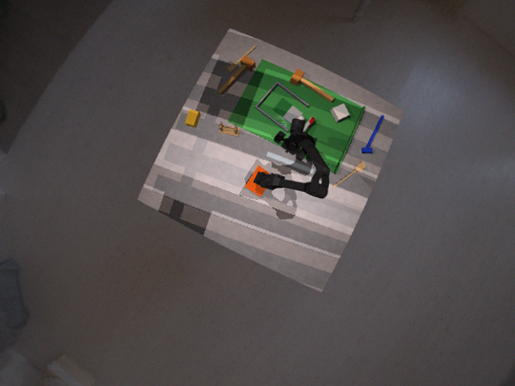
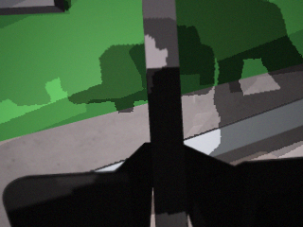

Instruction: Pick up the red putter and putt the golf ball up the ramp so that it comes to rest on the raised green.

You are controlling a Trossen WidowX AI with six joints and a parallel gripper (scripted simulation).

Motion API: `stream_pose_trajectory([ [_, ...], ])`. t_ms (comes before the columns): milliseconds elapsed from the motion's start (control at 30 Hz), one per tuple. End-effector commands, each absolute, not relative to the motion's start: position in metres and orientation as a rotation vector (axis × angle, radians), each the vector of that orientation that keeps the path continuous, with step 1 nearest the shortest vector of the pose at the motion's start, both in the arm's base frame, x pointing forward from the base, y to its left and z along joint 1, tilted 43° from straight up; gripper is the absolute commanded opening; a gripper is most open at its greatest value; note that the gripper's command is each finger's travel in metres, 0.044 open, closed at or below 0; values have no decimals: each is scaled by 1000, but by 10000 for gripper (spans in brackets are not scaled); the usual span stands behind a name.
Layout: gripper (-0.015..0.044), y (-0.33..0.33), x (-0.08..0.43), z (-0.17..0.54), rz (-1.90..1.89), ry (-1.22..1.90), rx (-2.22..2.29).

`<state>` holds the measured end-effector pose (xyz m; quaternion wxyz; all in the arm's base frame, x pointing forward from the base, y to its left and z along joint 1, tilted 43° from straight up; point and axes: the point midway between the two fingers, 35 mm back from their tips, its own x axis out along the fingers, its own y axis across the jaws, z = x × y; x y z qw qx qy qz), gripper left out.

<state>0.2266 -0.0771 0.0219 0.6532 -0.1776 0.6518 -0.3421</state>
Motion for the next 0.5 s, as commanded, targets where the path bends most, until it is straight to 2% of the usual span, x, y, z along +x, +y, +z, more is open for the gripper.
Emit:
stream_pose_trajectory([
  [0, 0, -69, 227, 16, -790, 1466, -395],
  [467, 0, -29, 232, 59, -788, 1468, -393],
])
